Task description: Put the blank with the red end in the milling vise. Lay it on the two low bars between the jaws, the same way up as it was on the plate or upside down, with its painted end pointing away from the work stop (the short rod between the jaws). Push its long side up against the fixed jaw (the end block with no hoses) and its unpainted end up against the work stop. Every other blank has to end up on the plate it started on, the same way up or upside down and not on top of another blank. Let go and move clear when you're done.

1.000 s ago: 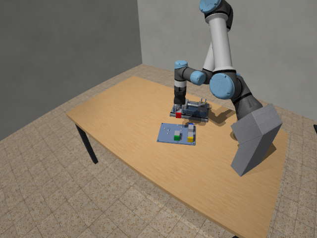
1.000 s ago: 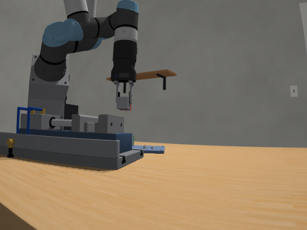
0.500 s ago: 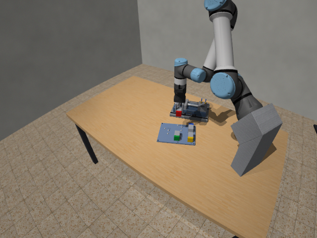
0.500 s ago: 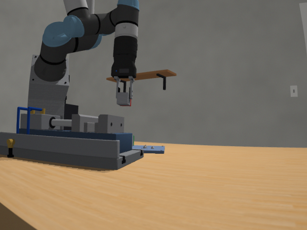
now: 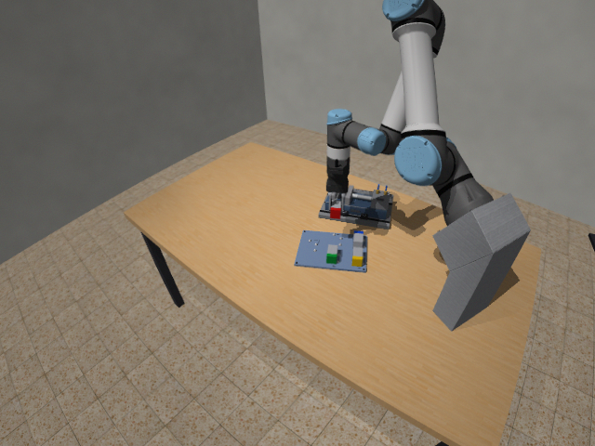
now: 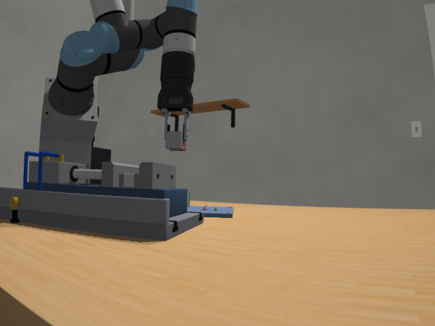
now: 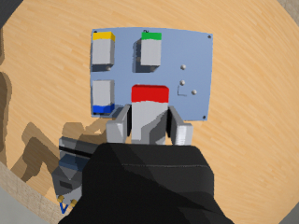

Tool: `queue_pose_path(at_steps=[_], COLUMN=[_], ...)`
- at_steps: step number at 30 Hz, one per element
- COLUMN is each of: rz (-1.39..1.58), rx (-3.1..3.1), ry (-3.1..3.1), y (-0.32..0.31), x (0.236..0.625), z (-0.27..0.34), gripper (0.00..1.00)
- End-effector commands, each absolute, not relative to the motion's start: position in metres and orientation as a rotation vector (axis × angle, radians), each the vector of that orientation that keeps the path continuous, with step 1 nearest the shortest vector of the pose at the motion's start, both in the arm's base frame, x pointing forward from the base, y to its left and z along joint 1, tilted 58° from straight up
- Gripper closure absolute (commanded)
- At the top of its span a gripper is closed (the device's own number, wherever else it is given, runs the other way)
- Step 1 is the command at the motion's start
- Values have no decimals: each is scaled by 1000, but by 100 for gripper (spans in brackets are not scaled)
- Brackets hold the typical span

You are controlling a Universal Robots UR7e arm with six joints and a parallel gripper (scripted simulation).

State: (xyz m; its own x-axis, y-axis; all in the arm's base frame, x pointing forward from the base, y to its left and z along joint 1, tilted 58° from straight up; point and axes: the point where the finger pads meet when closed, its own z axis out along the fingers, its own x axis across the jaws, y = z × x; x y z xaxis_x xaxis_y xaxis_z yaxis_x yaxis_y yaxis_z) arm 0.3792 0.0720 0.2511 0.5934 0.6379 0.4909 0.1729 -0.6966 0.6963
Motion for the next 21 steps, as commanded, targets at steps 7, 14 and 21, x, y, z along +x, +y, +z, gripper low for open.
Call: queue_pose_path(at_steps=[7,14,21], rz=[1009,1009,1009], rx=[2220,2220,2220], ry=[640,640,640], y=[71,70,70], x=[381,384,384], z=[250,249,248], gripper=[100,100,100])
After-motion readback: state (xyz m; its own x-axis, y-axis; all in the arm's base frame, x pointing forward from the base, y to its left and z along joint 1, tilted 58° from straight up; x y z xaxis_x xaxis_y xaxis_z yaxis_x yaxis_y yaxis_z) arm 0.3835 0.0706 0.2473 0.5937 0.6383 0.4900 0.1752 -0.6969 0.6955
